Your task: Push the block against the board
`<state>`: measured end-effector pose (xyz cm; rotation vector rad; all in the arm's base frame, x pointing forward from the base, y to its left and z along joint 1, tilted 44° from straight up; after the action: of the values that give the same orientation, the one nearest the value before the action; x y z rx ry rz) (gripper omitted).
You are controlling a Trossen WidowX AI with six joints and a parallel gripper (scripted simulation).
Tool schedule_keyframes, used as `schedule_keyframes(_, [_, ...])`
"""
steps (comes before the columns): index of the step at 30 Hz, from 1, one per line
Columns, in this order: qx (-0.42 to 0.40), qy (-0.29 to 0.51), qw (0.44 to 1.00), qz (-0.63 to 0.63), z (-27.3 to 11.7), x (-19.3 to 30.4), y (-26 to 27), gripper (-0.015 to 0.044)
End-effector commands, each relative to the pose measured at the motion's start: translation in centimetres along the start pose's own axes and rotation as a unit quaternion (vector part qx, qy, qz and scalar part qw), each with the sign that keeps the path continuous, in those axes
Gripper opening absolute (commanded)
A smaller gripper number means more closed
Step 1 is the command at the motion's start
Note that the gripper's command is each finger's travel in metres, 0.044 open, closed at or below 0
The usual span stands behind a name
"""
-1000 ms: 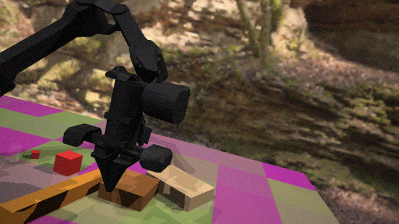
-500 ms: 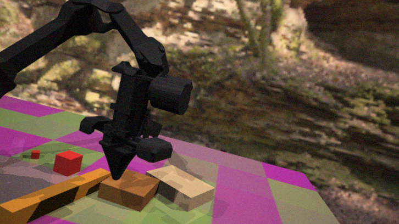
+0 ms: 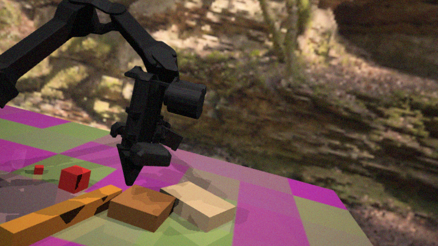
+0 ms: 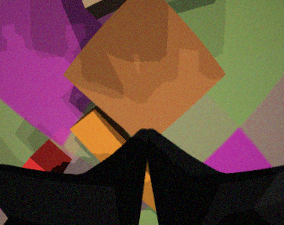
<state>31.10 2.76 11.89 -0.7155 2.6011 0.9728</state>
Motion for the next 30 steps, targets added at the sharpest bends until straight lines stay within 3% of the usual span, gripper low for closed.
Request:
schedule_keyframes(1, [-0.003,0.0,0.998,0.068,0.0,-0.1,1.5,0.0])
schedule_keyframes(19, [-0.01,-0.001,0.931,0.364,-0.1,-0.4,7.5,0.0])
schedule_keyframes(25, [-0.01,-0.001,0.927,0.374,-0.1,-0.4,7.7,0.0])
schedule_keyframes(30, [-0.011,-0.001,0.927,0.374,4.5,-0.4,7.8,0.0])
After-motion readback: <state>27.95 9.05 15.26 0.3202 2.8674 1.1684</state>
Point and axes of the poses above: the point midway between the two fingers, 35 mm back from their tips, its own z axis out along the fingers, its own y axis across the jaws, x = y × z, the point moved 5 cm from there along -z, back along the fingers, and after that the axes turned 3 degrees about z, right-handed, at the moved point
